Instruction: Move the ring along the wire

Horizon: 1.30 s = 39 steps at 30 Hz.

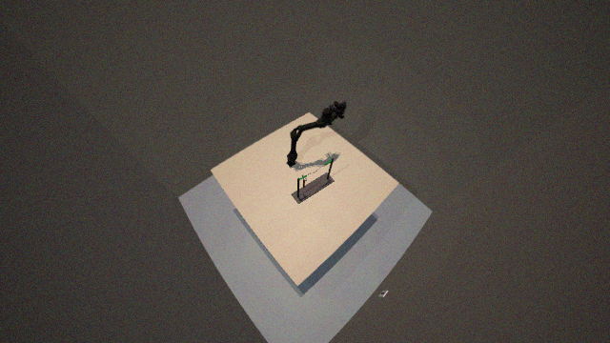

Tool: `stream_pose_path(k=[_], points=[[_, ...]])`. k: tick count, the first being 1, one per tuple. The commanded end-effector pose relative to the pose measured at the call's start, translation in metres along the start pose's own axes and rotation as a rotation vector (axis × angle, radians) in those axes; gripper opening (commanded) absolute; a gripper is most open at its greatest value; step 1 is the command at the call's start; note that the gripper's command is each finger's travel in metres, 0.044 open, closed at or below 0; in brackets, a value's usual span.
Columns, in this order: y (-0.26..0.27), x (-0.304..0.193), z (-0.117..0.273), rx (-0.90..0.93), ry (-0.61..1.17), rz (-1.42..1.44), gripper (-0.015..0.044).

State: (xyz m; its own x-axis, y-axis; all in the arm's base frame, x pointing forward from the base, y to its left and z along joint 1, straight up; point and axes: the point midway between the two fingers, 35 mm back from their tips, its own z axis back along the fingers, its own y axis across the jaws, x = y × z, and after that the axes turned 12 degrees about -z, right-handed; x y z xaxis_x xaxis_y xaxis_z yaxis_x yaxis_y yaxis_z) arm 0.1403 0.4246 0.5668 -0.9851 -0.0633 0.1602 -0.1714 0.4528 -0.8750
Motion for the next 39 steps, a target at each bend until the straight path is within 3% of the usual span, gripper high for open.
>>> stream_pose_path(k=[1, 21, 39], points=[[-0.011, -0.043, 0.024, -0.010, 0.087, -0.053, 0.0160], [-0.065, -0.204, 0.194, -0.172, 0.532, -0.306, 0.0160], [-0.112, -0.246, 0.391, -0.516, 0.856, -0.517, 0.0160]])
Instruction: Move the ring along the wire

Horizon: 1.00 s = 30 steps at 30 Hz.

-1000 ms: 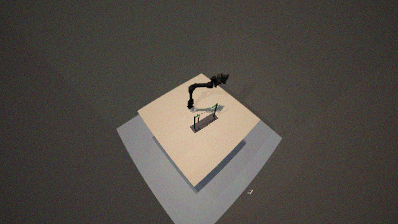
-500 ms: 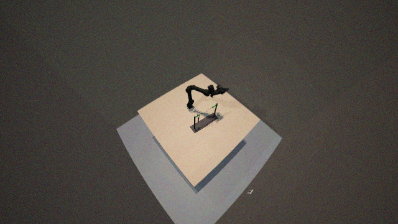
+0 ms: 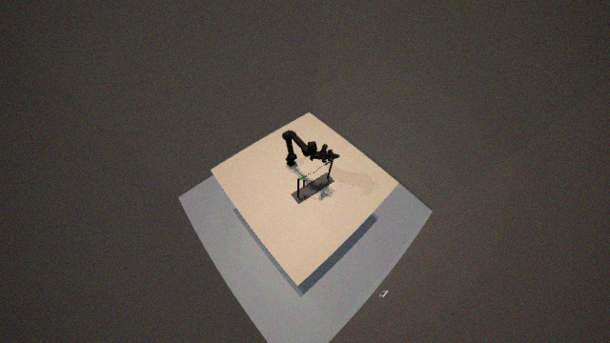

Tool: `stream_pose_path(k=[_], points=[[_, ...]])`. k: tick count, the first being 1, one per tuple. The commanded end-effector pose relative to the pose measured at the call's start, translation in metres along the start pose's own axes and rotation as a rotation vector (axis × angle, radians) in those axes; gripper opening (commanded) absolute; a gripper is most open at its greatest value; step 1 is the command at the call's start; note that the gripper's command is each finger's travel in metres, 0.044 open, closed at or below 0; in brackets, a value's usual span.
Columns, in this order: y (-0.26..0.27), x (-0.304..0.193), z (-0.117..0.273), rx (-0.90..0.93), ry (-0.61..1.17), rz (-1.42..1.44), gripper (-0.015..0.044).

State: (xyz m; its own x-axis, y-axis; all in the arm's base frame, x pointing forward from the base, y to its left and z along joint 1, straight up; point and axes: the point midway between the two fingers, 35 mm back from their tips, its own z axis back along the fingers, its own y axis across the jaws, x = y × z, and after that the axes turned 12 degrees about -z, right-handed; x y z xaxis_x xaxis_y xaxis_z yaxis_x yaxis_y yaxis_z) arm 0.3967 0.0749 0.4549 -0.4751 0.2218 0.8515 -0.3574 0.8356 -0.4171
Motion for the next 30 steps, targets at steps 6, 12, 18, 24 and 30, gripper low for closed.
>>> stream_pose_path(k=[6, 12, 18, 24, 30], points=[[-0.065, -0.044, 0.065, -0.191, 0.106, -0.152, 0.0160], [-0.099, -0.069, 0.117, -0.333, 0.161, -0.252, 0.0160], [-0.124, -0.091, 0.175, -0.485, 0.200, -0.351, 0.0160], [-0.137, -0.103, 0.210, -0.584, 0.225, -0.387, 0.0160], [-0.163, -0.110, 0.246, -0.717, 0.307, -0.299, 0.0160]])
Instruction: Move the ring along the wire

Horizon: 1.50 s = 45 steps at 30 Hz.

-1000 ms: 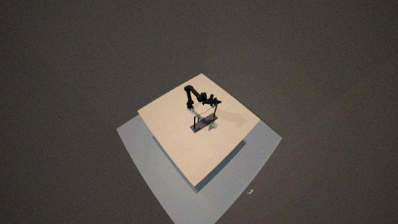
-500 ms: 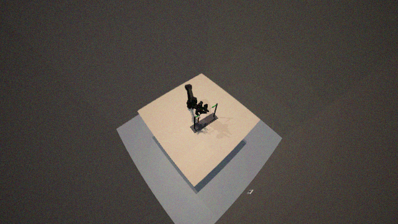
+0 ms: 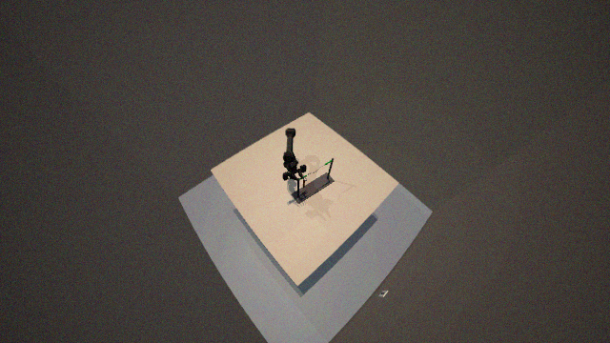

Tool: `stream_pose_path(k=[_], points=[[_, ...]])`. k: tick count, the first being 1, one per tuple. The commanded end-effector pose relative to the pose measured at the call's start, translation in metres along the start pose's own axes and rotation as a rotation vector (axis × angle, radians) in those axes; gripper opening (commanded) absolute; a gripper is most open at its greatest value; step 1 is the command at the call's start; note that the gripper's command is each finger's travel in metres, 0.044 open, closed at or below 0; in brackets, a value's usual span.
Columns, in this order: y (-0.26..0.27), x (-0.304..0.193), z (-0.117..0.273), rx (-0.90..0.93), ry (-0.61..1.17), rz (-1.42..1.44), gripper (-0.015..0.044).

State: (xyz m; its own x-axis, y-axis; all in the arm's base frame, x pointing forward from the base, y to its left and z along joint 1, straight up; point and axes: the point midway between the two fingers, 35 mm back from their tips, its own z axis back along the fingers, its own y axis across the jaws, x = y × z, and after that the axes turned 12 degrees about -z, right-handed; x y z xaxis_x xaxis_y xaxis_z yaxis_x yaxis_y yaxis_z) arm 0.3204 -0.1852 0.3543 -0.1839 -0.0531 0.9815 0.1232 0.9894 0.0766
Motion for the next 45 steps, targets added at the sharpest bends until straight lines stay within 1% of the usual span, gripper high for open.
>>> stream_pose_path(k=[1, 6, 15, 30, 37, 45], points=[[-0.038, -0.003, 0.011, -0.119, 0.025, 0.023, 0.0160], [-0.041, -0.042, 0.034, -0.109, 0.097, -0.027, 0.0160], [-0.029, -0.112, 0.080, -0.068, 0.210, -0.136, 0.0160], [0.027, -0.219, 0.167, 0.012, 0.341, -0.391, 0.0160], [0.030, -0.221, 0.168, 0.013, 0.344, -0.389, 0.0160], [0.032, -0.204, 0.137, 0.001, 0.308, -0.222, 0.0160]])
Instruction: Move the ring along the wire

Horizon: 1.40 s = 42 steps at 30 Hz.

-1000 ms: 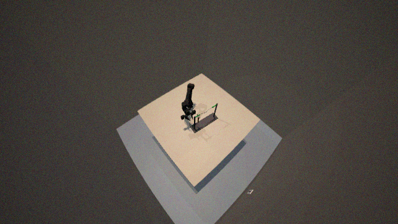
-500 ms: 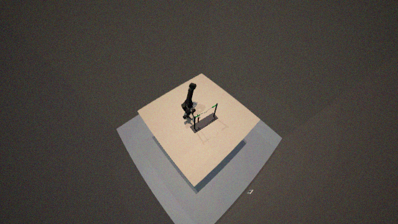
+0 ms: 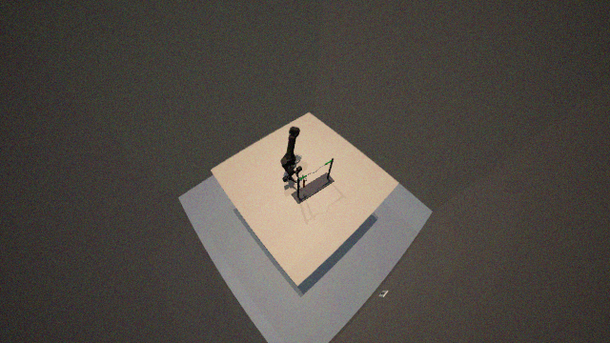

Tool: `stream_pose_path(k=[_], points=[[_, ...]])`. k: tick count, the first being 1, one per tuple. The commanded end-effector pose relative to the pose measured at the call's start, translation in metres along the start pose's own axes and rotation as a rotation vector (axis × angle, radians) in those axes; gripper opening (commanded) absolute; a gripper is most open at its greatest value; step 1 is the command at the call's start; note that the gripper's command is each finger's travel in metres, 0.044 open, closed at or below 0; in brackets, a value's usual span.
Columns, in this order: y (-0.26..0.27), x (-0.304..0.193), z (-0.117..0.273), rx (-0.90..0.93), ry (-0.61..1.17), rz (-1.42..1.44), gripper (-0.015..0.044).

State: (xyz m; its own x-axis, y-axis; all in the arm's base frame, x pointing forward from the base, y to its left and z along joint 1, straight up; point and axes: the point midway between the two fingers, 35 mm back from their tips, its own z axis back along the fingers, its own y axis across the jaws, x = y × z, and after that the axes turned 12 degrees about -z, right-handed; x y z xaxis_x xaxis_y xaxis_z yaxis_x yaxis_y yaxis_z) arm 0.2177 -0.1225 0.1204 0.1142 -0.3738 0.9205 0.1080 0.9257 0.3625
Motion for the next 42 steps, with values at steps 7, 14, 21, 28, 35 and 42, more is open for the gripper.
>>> stream_pose_path(k=[7, 14, 21, 28, 35, 42], points=[[0.016, 0.033, -0.025, -0.028, -0.082, 0.170, 0.0160], [0.016, 0.034, -0.027, -0.028, -0.082, 0.170, 0.0160], [0.015, 0.037, -0.035, -0.028, -0.082, 0.170, 0.0160], [0.014, 0.039, -0.044, -0.028, -0.083, 0.170, 0.0160], [0.014, 0.041, -0.054, -0.028, -0.083, 0.170, 0.0160], [0.014, 0.042, -0.065, -0.028, -0.084, 0.170, 0.0160]])
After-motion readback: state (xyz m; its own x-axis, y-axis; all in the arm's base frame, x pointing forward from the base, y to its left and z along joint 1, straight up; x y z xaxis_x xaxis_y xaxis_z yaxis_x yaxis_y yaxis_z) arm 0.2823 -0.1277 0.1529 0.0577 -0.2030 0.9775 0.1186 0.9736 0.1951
